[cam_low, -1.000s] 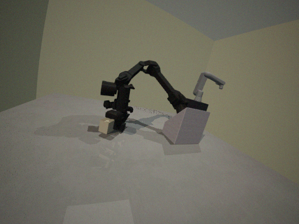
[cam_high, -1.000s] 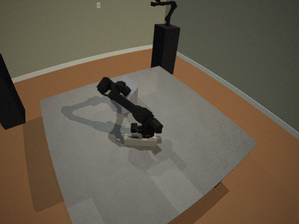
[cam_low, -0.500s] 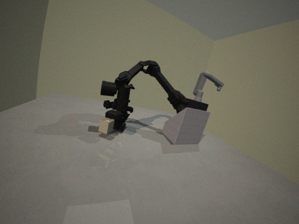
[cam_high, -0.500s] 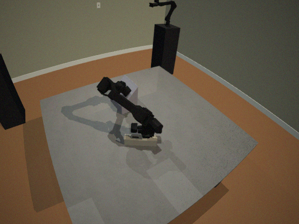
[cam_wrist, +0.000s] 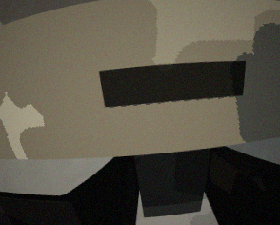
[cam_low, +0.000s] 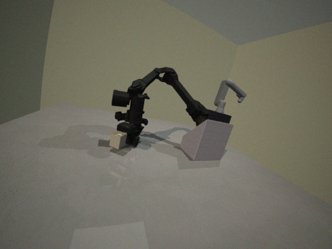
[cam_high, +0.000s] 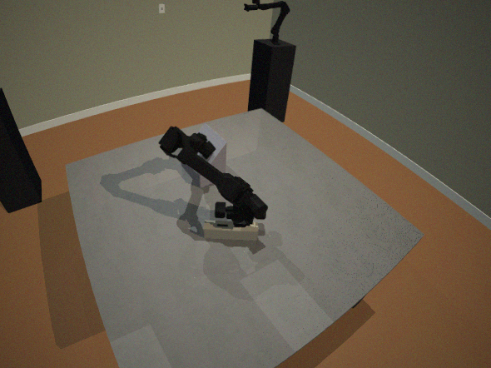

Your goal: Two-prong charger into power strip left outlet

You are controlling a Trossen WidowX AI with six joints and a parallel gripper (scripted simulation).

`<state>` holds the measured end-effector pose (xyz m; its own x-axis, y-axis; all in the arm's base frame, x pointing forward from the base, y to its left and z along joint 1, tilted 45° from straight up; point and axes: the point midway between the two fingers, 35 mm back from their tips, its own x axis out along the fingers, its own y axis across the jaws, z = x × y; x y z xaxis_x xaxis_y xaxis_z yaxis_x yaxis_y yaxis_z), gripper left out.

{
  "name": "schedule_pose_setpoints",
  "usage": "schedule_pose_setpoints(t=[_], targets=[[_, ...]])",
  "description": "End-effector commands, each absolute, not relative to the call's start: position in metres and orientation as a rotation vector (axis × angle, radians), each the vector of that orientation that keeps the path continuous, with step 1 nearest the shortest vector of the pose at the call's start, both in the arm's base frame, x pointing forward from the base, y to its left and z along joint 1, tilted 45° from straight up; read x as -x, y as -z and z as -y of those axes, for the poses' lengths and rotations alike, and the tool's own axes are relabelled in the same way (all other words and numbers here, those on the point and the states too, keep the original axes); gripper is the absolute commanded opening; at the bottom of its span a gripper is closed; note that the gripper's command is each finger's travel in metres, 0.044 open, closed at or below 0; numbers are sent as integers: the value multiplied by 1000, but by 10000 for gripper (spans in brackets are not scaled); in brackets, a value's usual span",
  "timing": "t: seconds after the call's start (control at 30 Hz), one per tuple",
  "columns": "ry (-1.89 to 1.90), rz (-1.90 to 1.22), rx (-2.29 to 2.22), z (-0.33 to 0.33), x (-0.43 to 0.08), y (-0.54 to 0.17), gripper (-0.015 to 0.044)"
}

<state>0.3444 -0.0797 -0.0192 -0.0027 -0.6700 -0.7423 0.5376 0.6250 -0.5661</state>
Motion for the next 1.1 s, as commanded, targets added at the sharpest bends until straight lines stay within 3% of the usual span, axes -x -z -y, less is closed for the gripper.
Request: schedule_pose_setpoints(t=[0.0, 1.07], targets=[[959, -1225, 123, 81, -351, 15, 0], [958, -1252, 129, 80, -345, 18, 0]])
